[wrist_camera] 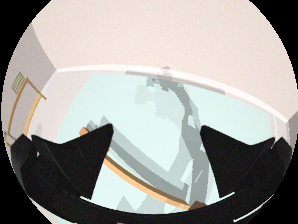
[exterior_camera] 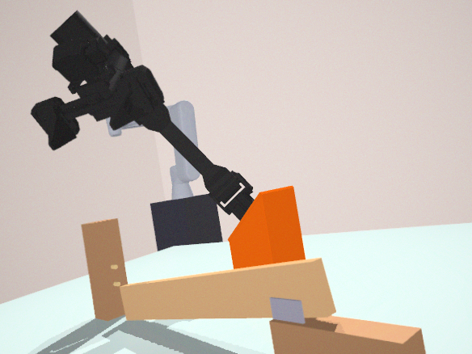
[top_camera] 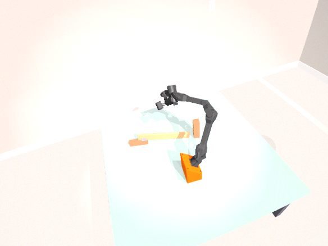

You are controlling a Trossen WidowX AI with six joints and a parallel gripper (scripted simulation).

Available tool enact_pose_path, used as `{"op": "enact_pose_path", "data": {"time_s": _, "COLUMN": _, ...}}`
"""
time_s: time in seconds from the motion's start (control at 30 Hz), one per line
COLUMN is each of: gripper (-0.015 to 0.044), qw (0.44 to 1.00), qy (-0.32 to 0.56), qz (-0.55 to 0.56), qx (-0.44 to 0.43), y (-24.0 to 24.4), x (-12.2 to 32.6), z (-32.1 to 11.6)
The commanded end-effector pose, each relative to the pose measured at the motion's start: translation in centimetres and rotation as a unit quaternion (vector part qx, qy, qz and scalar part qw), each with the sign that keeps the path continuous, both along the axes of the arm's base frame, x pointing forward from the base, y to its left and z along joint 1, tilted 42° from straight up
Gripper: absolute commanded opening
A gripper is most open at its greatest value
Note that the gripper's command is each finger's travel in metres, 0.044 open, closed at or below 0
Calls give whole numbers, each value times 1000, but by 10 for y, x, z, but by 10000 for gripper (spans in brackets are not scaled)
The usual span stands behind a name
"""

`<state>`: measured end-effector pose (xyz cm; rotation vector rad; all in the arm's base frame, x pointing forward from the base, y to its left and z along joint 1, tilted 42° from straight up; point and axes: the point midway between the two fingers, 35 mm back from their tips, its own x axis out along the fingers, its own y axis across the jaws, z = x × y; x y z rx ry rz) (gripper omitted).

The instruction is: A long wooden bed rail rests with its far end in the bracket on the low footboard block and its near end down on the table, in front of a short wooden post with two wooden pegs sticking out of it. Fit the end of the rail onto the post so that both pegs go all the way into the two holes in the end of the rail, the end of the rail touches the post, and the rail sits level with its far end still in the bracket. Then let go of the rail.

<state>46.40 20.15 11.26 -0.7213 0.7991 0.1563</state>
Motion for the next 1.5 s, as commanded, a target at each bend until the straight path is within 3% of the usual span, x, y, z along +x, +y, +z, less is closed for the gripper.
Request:
{"op": "enact_pose_path", "data": {"time_s": 0.0, "gripper": 440, "qw": 982, "qy": 119, "qz": 31, "qx": -145, "y": -56, "x": -23, "z": -49}}
{"op": "enact_pose_path", "data": {"time_s": 0.13, "gripper": 440, "qw": 932, "qy": 243, "qz": 78, "qx": -257, "y": -104, "x": -52, "z": -80}}
{"op": "enact_pose_path", "data": {"time_s": 0.37, "gripper": 440, "qw": 784, "qy": 457, "qz": 185, "qx": -378, "y": -178, "x": -108, "z": -108}}
{"op": "enact_pose_path", "data": {"time_s": 1.47, "gripper": 440, "qw": 779, "qy": 462, "qz": 188, "qx": -380, "y": -196, "x": -105, "z": -141}}
